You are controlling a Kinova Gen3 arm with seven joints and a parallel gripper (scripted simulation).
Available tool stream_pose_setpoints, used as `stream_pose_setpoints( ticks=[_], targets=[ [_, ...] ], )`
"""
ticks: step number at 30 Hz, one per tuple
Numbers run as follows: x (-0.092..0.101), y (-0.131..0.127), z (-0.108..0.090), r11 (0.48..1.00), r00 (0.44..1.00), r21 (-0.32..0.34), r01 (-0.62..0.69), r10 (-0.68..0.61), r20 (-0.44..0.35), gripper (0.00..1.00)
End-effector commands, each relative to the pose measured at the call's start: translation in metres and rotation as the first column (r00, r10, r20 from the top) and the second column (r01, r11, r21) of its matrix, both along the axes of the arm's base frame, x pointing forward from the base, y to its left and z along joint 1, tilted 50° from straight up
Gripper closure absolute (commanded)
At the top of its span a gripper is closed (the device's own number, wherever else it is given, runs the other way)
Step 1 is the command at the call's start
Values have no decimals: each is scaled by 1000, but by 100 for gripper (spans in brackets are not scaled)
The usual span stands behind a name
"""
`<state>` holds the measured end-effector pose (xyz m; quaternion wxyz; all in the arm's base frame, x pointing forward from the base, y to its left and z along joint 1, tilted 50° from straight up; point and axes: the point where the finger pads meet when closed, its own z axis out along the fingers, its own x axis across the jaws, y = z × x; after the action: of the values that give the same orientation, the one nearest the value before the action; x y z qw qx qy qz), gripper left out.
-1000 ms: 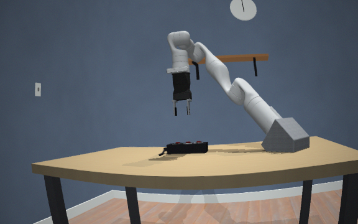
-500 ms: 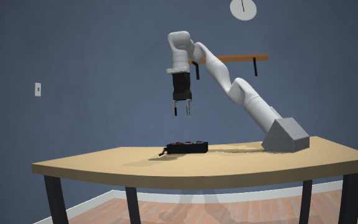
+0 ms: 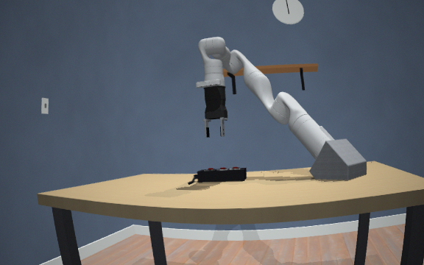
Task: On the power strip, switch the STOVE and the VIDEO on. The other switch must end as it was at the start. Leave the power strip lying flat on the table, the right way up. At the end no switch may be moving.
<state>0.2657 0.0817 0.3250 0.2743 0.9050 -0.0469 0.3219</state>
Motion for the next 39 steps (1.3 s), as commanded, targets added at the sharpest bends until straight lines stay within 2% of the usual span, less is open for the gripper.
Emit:
stream_pose_setpoints(
  ticks=[1, 19, 27, 34, 36, 39],
  targets=[
    [0, 0, 0, 1000, 1000, 6, 6, -6, 5, 0],
    [5, -2, 1, 986, 986, 118, 120, -132, 98, 0],
    [8, -4, 2, 958, 960, 209, 198, -232, 157, 0],
    [11, -7, 4, 914, 918, 306, 268, -339, 207, 0],
    [11, -7, 4, 914, 918, 306, 268, -339, 207, 0],
    [12, -9, 4, 887, 893, 353, 297, -389, 226, 0]
  ],
)
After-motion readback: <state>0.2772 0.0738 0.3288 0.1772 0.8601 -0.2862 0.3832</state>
